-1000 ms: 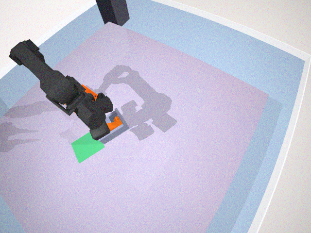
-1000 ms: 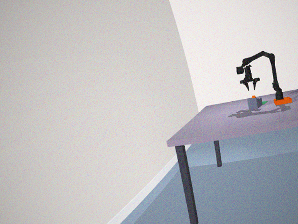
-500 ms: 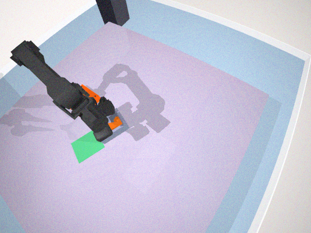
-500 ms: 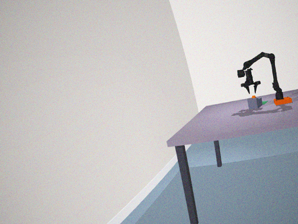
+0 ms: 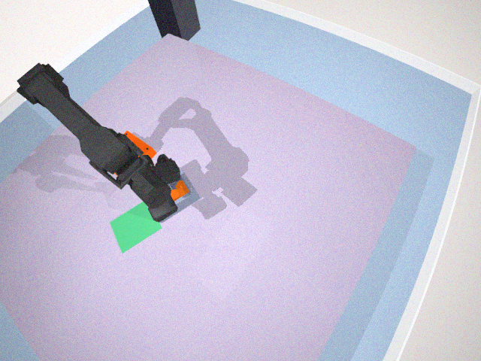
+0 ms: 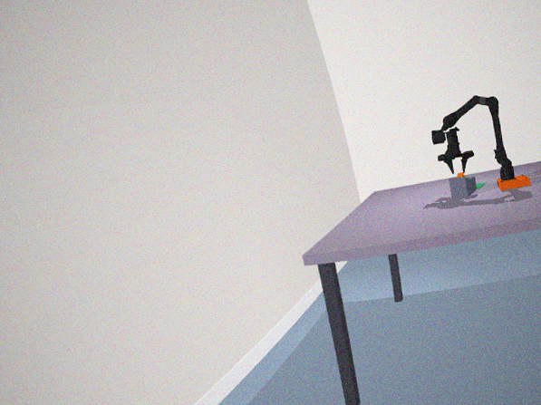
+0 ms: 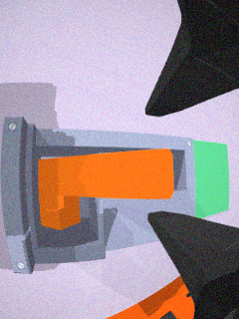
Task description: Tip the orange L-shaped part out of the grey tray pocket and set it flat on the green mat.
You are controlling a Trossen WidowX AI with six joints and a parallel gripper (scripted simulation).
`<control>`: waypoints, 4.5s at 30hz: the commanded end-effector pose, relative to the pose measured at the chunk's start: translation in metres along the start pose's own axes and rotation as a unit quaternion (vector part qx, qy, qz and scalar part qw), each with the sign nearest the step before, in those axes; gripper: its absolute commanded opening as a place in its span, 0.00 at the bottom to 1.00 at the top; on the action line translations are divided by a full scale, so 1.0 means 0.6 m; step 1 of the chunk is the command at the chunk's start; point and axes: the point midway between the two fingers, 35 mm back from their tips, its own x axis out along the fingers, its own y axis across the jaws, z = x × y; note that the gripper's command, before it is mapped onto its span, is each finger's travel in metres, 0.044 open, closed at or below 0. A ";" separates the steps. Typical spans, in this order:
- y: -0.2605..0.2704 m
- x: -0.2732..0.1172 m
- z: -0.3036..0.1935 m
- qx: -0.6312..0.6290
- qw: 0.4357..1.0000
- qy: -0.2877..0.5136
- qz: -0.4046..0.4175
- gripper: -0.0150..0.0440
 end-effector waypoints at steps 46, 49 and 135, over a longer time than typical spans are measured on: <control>0.003 0.043 -0.001 0.000 1.000 0.001 0.002 0.25; 0.003 0.039 -0.001 -0.001 1.000 0.001 0.003 0.25; 0.010 -0.097 -0.160 -0.003 1.000 0.008 0.008 0.25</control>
